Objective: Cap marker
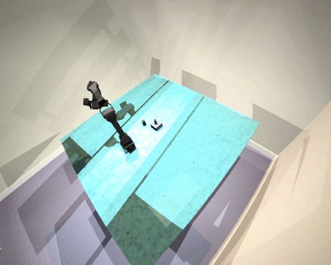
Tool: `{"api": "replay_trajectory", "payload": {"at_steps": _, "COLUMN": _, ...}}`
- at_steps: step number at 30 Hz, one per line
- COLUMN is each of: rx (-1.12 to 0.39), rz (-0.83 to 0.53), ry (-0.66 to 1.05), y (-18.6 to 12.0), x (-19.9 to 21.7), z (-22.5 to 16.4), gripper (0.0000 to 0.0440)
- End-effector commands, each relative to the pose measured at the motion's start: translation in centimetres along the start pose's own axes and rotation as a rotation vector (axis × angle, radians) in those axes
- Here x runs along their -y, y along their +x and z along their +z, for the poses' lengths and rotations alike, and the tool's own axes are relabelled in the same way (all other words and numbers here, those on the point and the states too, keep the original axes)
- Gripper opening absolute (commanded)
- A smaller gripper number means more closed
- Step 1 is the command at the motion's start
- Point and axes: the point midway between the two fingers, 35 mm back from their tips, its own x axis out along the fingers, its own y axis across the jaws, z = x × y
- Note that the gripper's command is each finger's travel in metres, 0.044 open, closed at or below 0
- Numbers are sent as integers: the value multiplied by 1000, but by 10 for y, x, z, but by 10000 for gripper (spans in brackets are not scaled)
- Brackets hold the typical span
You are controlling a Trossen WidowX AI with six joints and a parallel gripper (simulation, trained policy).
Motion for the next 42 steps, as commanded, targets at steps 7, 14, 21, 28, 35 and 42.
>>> {"api": "replay_trajectory", "payload": {"at_steps": 7, "rx": -14, "rz": 50, "ry": 68, "y": -12, "x": -35, "z": -9, "gripper": 313}}
{"api": "replay_trajectory", "payload": {"at_steps": 14, "rx": -23, "rz": 82, "ry": 118, "y": -22, "x": -60, "z": -13, "gripper": 314}}
{"api": "replay_trajectory", "payload": {"at_steps": 21, "rx": -30, "rz": 118, "ry": 168, "y": -32, "x": -87, "z": -15, "gripper": 313}}
{"api": "replay_trajectory", "payload": {"at_steps": 28, "rx": -35, "rz": 154, "ry": 217, "y": -44, "x": -114, "z": -15, "gripper": 312}}
{"api": "replay_trajectory", "payload": {"at_steps": 35, "rx": -38, "rz": 189, "ry": 265, "y": -55, "x": -140, "z": -12, "gripper": 311}}
{"api": "replay_trajectory", "payload": {"at_steps": 42, "rx": -41, "rz": 222, "ry": 313, "y": -67, "x": -165, "z": -7, "gripper": 311}}
